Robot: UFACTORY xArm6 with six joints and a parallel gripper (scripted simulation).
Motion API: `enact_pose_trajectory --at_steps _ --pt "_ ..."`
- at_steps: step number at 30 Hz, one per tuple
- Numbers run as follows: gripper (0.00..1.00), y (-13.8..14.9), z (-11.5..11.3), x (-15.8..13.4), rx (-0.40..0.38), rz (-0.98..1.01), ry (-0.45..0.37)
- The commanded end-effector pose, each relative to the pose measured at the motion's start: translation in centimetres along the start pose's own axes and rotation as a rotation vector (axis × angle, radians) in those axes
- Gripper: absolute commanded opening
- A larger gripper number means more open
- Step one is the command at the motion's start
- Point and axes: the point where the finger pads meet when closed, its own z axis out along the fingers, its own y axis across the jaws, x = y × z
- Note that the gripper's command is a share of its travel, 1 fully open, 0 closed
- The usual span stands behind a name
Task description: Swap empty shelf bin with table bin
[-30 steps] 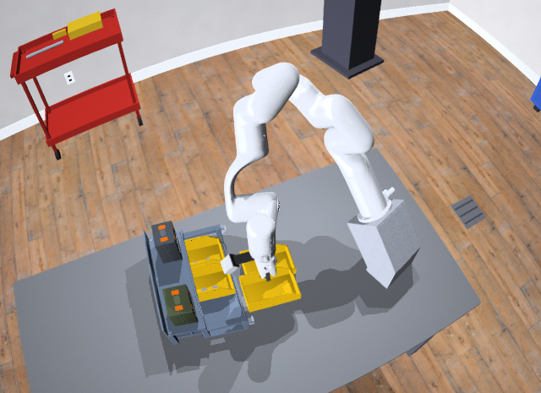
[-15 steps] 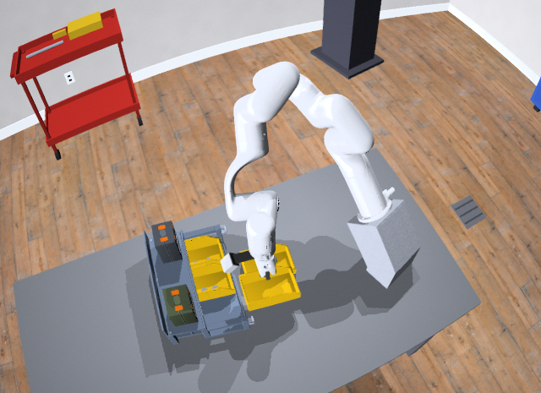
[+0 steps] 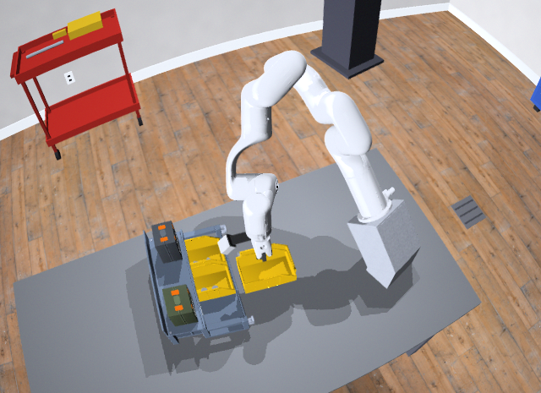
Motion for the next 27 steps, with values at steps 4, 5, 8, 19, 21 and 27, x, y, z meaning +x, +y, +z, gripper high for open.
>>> enact_pose_trajectory --at_steps 4,5,8,19,21,27 --pt "0.0 4.5 -0.2 -0.4 0.007 0.0 0.003" --pt "0.0 5.5 -0.2 -0.5 0.007 0.0 0.003" --pt "0.0 8.5 -0.2 -0.8 0.007 0.0 0.003" --pt "0.0 15.7 -0.1 -1.6 0.007 0.001 0.003" --pt "0.0 16.8 -0.1 -1.7 0.007 0.001 0.003" --pt "0.0 19.0 -0.1 -1.9 0.006 0.001 0.003"
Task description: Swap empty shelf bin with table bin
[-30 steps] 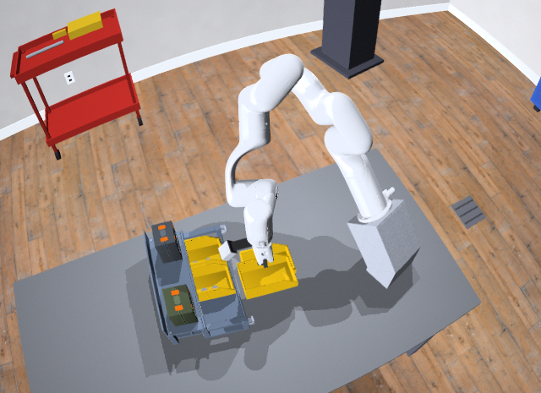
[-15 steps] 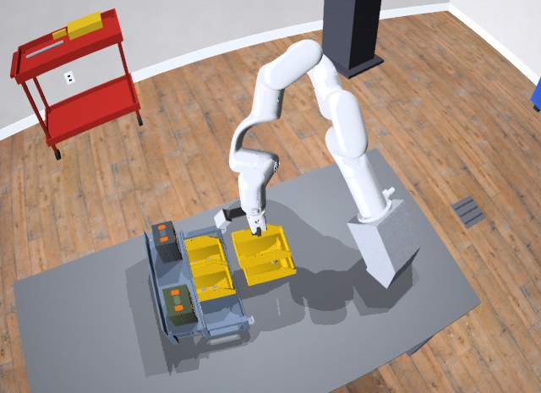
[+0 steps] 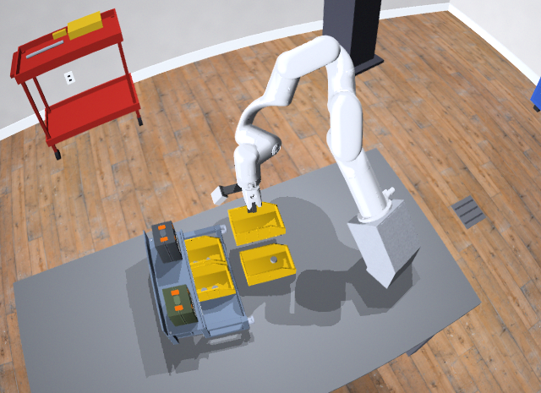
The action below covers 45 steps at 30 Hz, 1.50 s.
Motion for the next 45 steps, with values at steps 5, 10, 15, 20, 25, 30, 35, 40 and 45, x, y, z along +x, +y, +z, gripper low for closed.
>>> enact_pose_trajectory --at_steps 5,10,15,20,25,30,35,40,45 --pt "0.0 1.6 -0.1 -0.1 0.005 -0.001 0.001" --pt "0.0 1.7 -0.1 -0.1 0.005 -0.001 0.001" --pt "0.0 1.7 -0.1 -0.1 0.005 -0.001 0.001" --pt "0.0 1.7 -0.1 -0.1 0.005 -0.001 0.001" --pt "0.0 1.7 0.0 -0.1 0.005 -0.001 0.001" --pt "0.0 1.7 0.3 -0.1 0.005 -0.001 0.001" --pt "0.0 1.7 1.1 -0.1 0.005 -0.001 0.001" --pt "0.0 1.7 2.3 -0.1 0.005 -0.001 0.001" --pt "0.0 1.7 3.2 -0.1 0.005 -0.001 0.001"
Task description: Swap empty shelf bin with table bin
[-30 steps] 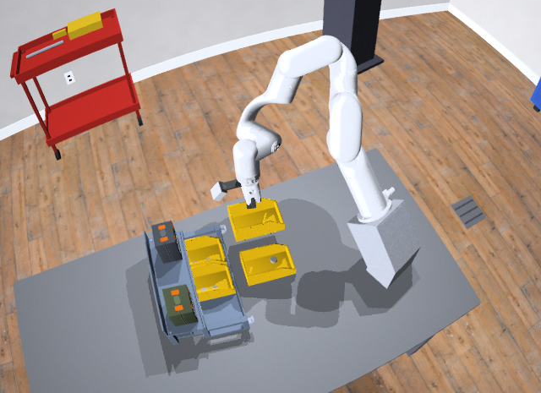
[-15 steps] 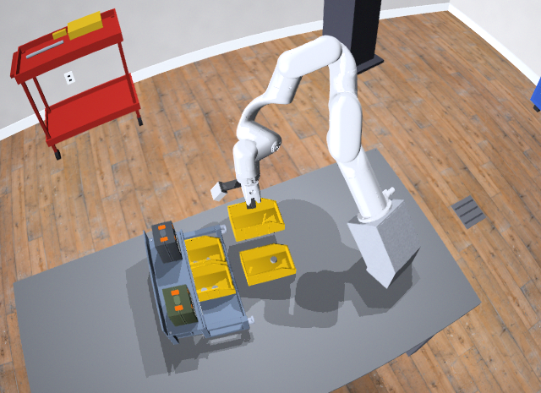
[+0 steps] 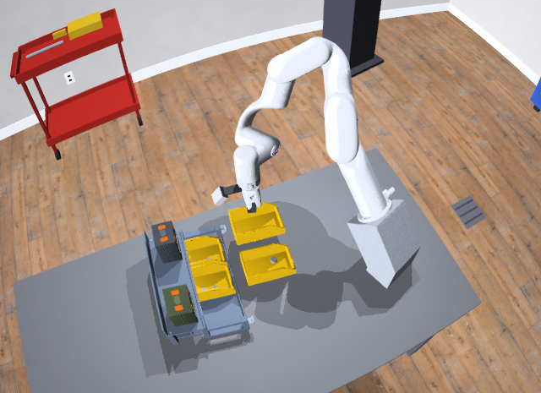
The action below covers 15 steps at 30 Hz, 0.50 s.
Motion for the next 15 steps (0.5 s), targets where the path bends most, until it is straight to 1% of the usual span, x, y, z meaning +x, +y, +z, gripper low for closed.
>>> enact_pose_trajectory --at_steps 1,11,15 --pt "0.0 0.1 0.8 0.2 -0.002 0.001 0.004" --pt "0.0 0.1 3.6 0.2 -0.002 0.001 0.004" --pt "0.0 0.1 4.0 0.2 -0.002 0.001 0.004"
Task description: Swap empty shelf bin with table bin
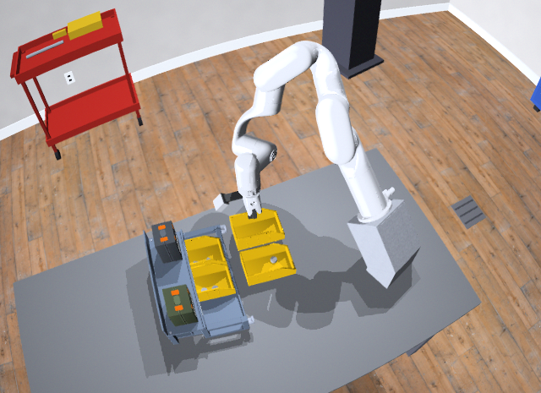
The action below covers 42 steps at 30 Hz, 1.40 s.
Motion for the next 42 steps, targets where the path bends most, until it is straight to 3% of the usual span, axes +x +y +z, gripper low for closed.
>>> enact_pose_trajectory --at_steps 1,42 --pt "0.0 0.1 0.4 0.2 -0.002 0.001 0.005" --pt "0.0 0.1 2.0 0.2 -0.002 0.001 0.005"
